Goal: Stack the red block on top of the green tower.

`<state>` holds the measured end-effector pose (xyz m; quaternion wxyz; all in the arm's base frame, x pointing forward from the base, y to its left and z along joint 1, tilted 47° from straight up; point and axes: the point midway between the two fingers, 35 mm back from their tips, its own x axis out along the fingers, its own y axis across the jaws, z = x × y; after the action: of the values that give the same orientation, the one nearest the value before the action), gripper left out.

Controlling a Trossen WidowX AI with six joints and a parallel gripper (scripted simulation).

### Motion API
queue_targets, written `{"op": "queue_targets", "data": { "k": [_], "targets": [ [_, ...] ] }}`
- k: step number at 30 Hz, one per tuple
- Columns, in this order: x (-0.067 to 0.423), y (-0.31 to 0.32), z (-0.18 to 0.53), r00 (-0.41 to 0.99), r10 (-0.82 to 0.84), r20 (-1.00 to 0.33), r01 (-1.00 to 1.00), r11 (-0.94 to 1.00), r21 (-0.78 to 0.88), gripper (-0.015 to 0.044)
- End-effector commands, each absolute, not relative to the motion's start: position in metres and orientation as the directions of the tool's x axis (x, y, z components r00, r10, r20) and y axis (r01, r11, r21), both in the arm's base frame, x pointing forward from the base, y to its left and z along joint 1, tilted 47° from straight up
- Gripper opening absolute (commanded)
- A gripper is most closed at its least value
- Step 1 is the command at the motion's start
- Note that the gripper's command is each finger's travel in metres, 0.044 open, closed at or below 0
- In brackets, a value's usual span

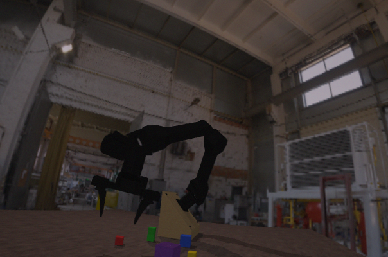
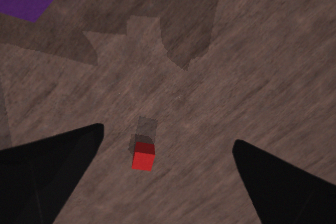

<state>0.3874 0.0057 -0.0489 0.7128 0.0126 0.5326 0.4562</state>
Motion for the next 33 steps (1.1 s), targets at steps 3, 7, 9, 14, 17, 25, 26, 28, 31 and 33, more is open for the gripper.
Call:
{"op": "queue_targets", "data": {
  "k": [3,7,9,14,17,25,26,28,31,33],
  "targets": [
    [0.335,-0.019,-0.073,-0.088,0.718,-0.69,-0.525,0.556,0.645,0.044],
    [0.335,-0.019,-0.073,-0.088,0.718,-0.69,-0.525,0.556,0.645,0.044],
    [0.335,-0.019,-0.072,-0.088,0.718,-0.69,-0.525,0.556,0.645,0.044],
    [0.334,-0.009,-0.082,-0.087,0.718,-0.69,-0.524,0.556,0.645,0.044],
    [0.332,0.005,-0.095,-0.088,0.719,-0.69,-0.525,0.555,0.646,0.044],
    [0.33,0.01,-0.098,-0.088,0.719,-0.689,-0.524,0.555,0.646,0.044],
    [0.33,0.011,-0.098,-0.088,0.719,-0.689,-0.524,0.555,0.646,0.044],
    [0.33,0.012,-0.1,-0.088,0.719,-0.689,-0.524,0.555,0.646,0.044],
    [0.33,0.016,-0.103,-0.088,0.719,-0.689,-0.524,0.555,0.646,0.044],
    [0.329,0.018,-0.105,-0.088,0.719,-0.689,-0.524,0.555,0.646,0.044]
  ]
}}
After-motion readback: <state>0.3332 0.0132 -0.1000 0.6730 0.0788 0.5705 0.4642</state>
